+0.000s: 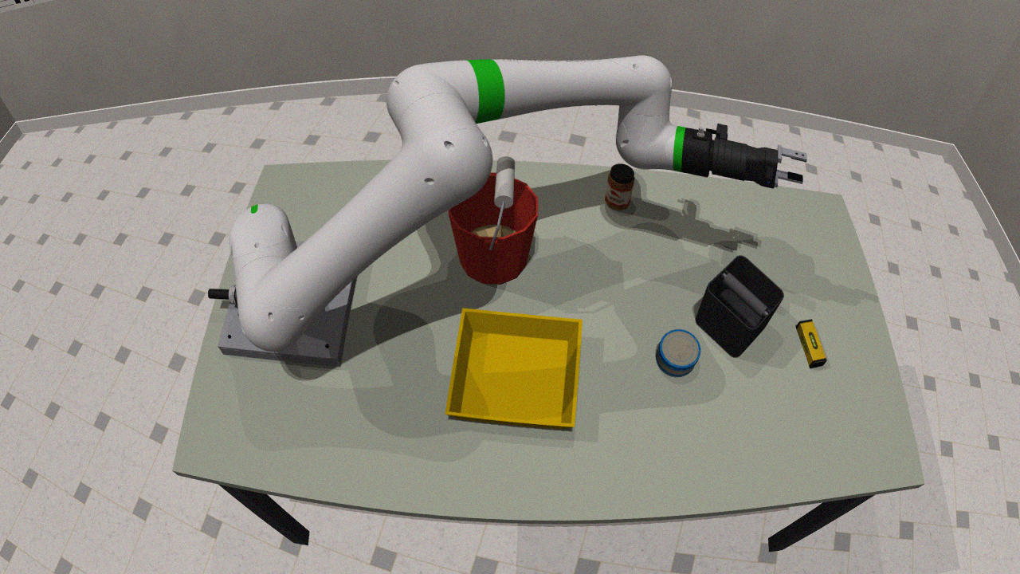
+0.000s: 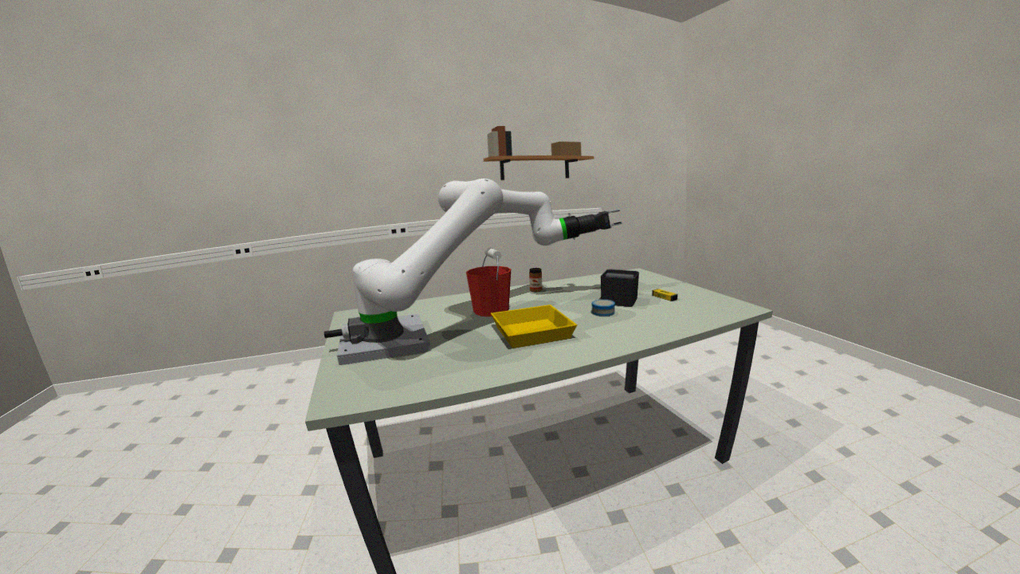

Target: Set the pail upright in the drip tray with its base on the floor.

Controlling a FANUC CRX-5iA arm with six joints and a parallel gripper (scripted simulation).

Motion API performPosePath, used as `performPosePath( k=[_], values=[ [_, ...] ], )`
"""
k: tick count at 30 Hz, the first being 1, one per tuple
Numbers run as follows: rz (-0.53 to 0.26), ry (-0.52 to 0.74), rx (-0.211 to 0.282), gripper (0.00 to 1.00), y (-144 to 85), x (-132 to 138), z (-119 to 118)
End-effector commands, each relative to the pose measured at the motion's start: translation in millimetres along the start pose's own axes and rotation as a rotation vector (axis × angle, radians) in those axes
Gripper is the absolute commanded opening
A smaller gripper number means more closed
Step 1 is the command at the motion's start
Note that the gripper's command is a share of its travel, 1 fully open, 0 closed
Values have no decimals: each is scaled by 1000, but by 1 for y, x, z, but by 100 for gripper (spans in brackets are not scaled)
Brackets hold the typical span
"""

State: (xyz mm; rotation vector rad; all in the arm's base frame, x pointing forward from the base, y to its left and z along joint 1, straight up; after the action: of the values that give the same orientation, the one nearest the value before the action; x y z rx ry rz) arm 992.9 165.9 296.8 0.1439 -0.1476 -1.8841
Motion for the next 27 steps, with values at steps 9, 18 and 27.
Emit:
performPosePath(
  k=[9, 18, 27],
  values=[
    [0, 1, 3, 100, 0, 0, 3],
    [0, 2, 3, 100, 0, 0, 3],
    [-84, 147, -37, 100, -5, 29, 9]
  ],
)
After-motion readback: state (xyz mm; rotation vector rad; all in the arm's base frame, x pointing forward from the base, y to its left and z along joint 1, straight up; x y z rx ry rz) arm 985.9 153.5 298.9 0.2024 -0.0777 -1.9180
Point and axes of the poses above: the point where the finger pads meet when closed, its own y axis out along the fingers, its own z axis across the jaws, x = y × z, the point moved 4 cm from there along -y, back along the fingers, and after that the axes turned 3 degrees about y, right-handed, at the moved point
